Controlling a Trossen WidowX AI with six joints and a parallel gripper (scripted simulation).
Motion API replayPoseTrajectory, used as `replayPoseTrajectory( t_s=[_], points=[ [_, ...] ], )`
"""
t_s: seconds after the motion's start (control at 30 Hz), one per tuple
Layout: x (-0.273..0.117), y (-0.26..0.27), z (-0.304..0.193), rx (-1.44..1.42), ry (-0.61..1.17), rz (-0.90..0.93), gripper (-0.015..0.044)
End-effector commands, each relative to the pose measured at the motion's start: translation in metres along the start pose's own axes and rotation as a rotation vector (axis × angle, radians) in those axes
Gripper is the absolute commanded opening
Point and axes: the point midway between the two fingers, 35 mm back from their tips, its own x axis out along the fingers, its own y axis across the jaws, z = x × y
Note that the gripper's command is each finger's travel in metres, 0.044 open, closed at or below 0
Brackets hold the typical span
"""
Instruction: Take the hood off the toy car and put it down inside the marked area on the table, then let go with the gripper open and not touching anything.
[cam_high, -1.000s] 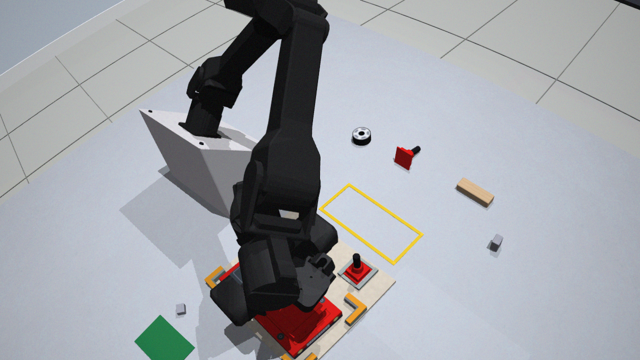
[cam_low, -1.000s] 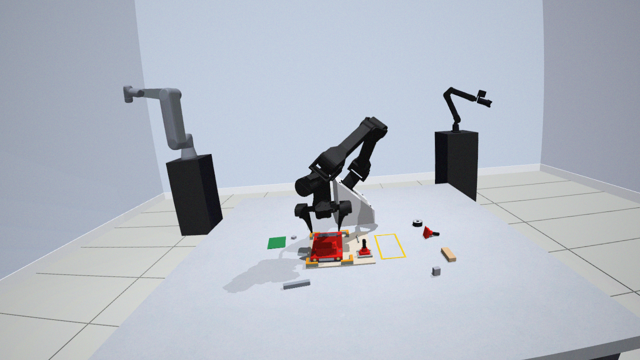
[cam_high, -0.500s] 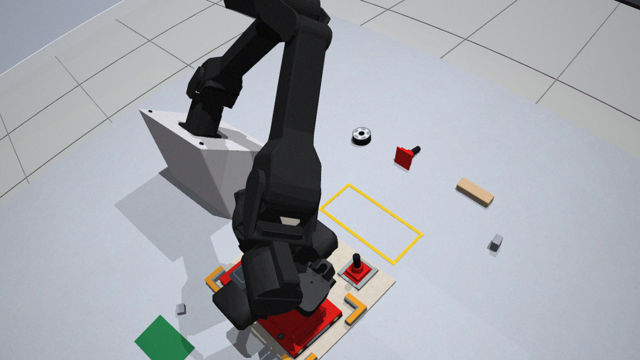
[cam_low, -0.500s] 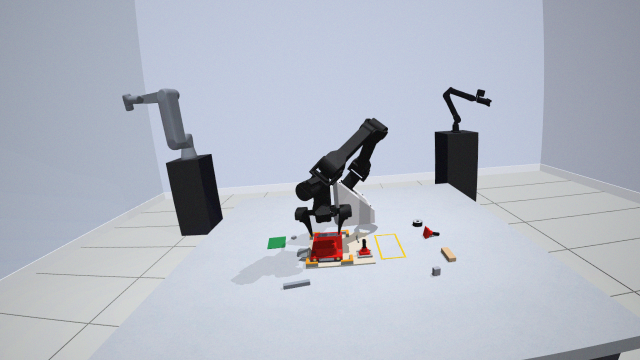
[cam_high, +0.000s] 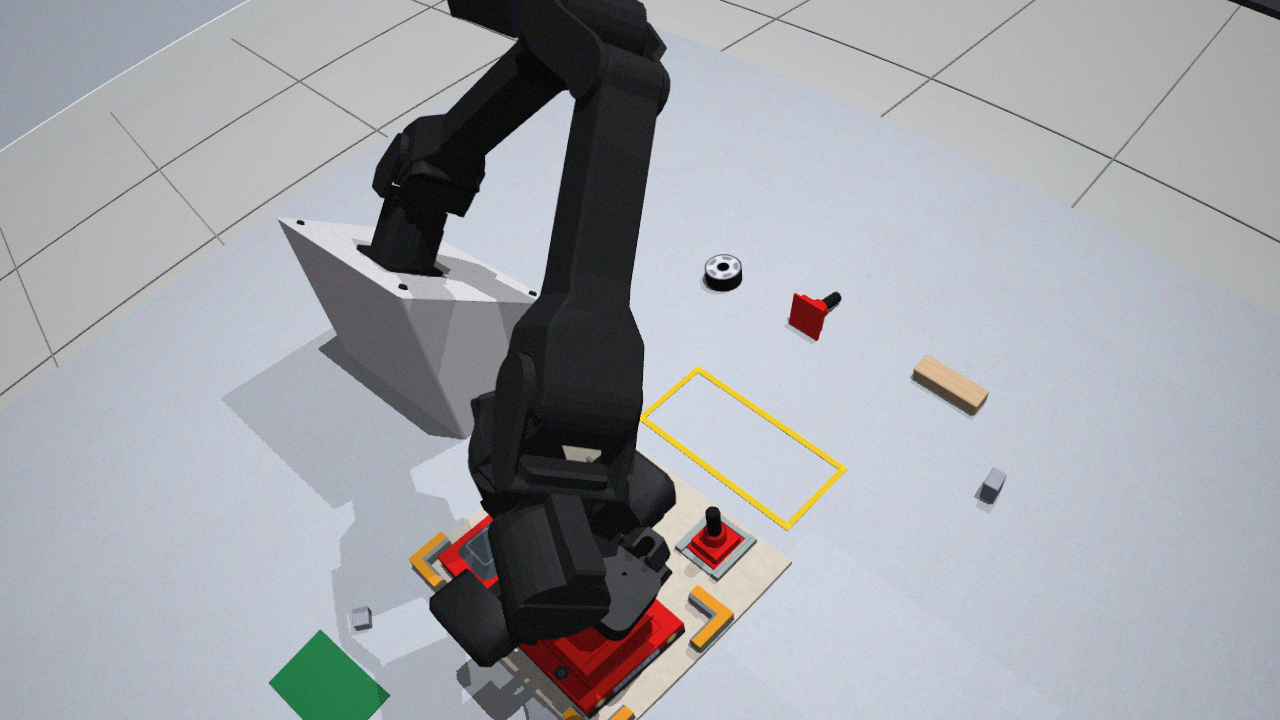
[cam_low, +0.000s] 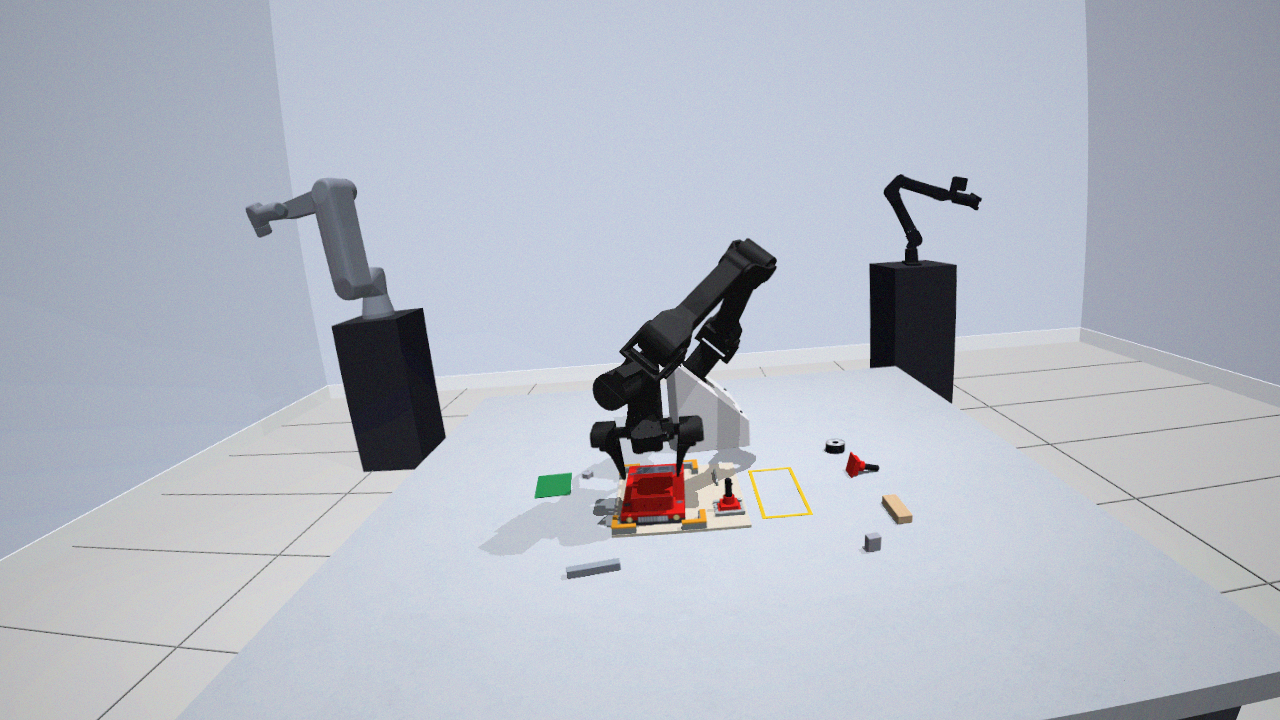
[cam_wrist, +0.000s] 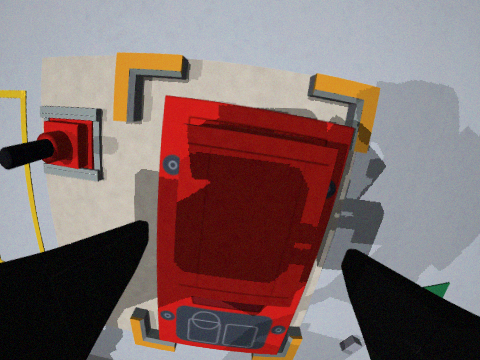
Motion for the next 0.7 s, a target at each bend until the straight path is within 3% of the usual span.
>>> replayPoseTrajectory(
  t_s=[0.0,0.67],
  points=[
    [0.005,0.001,-0.001,0.004,0.001,0.006,0.044],
    [0.017,0.001,-0.002,0.004,0.001,0.007,0.044]
  ],
)
